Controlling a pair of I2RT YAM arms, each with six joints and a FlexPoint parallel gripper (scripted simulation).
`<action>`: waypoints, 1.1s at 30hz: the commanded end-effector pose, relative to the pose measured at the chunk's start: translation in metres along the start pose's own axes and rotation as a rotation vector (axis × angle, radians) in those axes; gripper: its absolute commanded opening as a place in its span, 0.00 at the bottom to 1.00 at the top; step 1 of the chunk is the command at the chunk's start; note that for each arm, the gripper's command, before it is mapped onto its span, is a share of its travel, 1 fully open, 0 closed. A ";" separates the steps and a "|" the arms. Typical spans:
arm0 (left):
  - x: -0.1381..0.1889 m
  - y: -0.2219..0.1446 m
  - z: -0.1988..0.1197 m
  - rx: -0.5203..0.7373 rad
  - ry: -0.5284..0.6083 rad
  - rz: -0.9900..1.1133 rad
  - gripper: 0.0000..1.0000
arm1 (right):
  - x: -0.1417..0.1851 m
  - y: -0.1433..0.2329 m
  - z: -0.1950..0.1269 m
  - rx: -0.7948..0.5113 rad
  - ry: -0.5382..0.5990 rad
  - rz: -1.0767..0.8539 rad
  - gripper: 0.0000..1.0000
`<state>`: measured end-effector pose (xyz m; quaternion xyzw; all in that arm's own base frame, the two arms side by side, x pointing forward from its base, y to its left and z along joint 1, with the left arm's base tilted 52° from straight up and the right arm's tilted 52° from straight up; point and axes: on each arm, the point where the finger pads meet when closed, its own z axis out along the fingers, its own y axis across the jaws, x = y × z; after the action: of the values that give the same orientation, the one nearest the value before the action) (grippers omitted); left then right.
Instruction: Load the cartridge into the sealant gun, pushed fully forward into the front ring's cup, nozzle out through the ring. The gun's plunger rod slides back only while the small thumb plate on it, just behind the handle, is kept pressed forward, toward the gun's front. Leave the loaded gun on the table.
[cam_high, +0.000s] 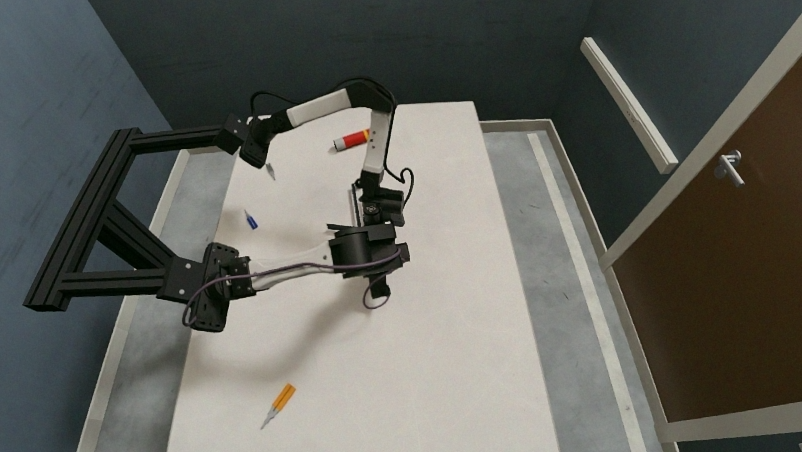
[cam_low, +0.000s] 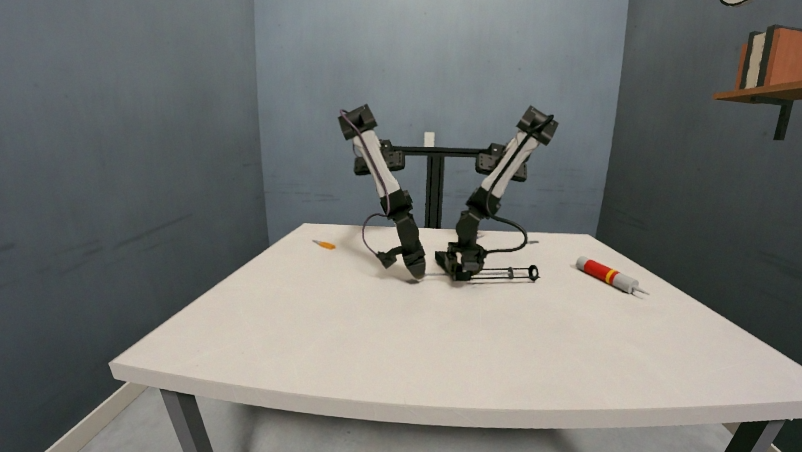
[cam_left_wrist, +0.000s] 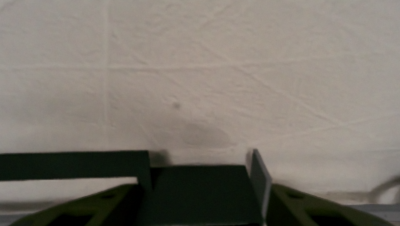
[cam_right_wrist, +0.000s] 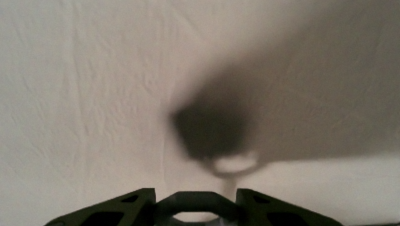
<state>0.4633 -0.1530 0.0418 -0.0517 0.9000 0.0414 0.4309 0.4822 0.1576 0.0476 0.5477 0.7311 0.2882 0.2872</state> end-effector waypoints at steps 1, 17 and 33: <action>0.000 0.020 0.004 -0.076 -0.001 -0.009 0.03 | -0.023 0.013 -0.017 -0.021 -0.011 -0.002 0.00; 0.000 0.020 0.004 -0.076 -0.001 -0.007 0.03 | -0.060 0.011 -0.025 -0.016 -0.084 0.015 0.00; 0.000 0.020 0.004 -0.076 -0.001 -0.007 0.03 | -0.088 0.006 -0.031 -0.005 -0.101 0.021 0.00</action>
<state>0.4638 -0.1524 0.0420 -0.0528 0.8994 0.0423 0.4319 0.4846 0.0966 0.0654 0.5532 0.7255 0.2787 0.3000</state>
